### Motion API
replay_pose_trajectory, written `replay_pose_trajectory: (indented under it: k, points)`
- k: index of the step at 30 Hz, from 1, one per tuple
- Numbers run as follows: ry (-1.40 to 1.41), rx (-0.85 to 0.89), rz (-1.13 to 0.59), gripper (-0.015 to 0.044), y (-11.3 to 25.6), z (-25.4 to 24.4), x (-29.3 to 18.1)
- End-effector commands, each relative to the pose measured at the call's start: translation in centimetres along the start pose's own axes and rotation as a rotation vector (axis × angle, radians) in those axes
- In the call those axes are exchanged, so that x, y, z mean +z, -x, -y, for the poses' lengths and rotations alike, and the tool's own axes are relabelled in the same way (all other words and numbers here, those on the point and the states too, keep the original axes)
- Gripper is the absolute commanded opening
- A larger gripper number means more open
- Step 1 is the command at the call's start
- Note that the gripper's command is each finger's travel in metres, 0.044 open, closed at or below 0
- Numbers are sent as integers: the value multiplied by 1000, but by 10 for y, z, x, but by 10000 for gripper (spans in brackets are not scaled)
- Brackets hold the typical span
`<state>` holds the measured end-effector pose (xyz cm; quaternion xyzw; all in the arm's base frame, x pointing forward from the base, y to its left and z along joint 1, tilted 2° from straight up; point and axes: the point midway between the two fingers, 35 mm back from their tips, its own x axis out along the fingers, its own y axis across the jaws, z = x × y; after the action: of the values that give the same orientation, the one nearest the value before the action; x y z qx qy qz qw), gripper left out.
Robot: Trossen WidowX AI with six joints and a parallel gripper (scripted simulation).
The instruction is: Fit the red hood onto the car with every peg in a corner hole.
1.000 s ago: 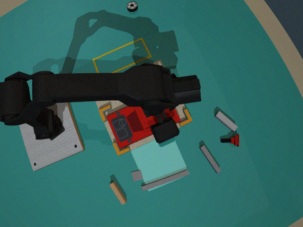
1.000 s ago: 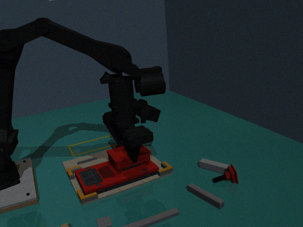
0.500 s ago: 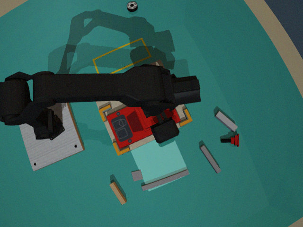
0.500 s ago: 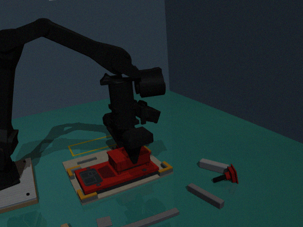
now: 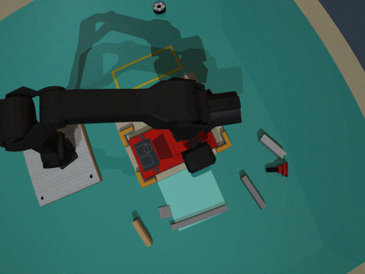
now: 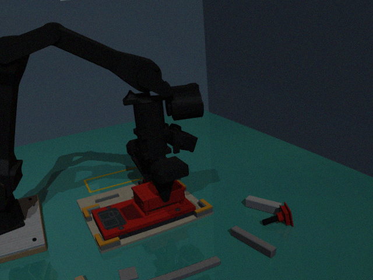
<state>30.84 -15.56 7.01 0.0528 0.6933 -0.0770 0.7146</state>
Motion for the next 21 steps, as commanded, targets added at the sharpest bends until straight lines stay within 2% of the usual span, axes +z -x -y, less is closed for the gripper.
replay_pose_trajectory:
  k: [1, 21]
  points:
    - [3, 1, -1, 0, 0, 0, 0]
    - [2, 1, -1, 0, 2, 0, 0]
